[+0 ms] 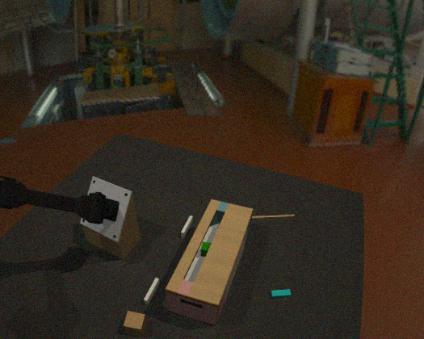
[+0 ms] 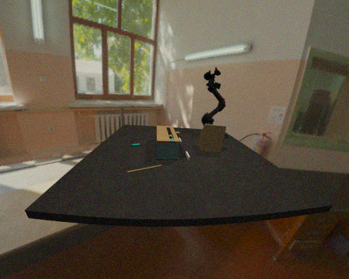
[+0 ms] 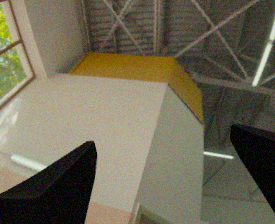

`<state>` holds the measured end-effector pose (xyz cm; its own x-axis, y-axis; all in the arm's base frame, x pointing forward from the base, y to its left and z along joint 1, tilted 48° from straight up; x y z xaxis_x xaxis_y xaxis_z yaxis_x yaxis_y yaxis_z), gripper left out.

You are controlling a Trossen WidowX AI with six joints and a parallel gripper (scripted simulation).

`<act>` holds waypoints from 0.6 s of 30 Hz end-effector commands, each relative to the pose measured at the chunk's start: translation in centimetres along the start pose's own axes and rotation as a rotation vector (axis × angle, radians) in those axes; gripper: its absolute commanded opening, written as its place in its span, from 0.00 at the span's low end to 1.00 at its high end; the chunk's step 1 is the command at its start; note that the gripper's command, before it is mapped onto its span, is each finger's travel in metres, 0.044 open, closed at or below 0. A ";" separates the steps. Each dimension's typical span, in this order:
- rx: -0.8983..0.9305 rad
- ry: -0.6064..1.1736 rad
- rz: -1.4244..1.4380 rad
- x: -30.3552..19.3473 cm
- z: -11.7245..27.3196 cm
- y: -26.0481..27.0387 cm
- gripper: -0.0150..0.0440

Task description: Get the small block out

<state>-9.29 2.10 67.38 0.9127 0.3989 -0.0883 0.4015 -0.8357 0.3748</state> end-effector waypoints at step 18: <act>0.660 -0.332 -1.166 20.4 5.1 7.0 0.93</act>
<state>8.58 2.41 65.18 0.1581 0.9056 -0.3937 0.8737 -0.3141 -0.3716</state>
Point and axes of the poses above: the point midway between the two fingers, 35 mm back from their tips, its own z axis back along the fingers, its own y axis across the jaws, x = y × z, the point moved 8 cm from there along z, back along the fingers, and after that the axes turned 2 degrees about z, right-handed, at the moved point
